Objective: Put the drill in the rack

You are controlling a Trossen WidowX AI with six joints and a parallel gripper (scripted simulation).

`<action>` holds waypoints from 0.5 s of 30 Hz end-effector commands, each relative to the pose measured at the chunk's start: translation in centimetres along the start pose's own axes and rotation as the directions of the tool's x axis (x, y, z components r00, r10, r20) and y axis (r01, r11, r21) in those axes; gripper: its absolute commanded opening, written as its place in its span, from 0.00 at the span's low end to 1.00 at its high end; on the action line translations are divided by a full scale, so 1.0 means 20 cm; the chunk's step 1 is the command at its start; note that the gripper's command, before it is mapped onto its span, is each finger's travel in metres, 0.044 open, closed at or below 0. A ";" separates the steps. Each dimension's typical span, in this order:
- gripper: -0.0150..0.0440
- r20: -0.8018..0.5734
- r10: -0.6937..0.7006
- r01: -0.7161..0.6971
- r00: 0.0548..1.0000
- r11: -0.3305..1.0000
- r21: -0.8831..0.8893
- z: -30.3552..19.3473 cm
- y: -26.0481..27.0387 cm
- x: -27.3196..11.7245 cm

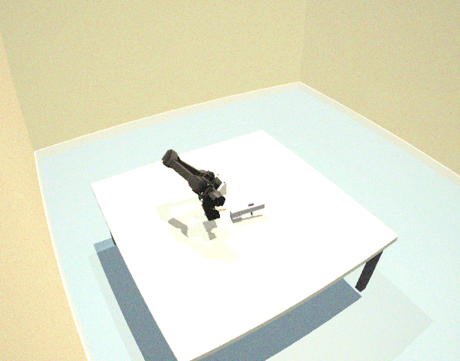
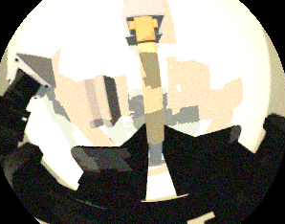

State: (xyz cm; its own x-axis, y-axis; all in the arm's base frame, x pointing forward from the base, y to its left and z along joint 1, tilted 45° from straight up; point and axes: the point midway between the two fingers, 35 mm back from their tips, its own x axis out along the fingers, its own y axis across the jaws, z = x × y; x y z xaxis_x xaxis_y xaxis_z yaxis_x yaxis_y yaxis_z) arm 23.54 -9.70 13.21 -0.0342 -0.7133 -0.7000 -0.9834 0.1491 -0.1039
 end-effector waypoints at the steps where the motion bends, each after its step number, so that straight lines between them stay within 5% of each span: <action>1: 0.25 0.005 -0.001 0.001 1.000 1.000 0.006 0.00 -0.01 -0.01; 15: 0.25 0.005 -0.001 0.001 1.000 1.000 0.005 -0.02 0.08 -0.03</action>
State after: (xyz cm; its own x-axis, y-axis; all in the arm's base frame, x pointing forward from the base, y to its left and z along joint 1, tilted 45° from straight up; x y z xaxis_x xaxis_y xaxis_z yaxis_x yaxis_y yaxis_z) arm 22.51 -9.37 13.77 -0.0316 -0.7130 -0.7004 -0.9832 0.1483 -0.1066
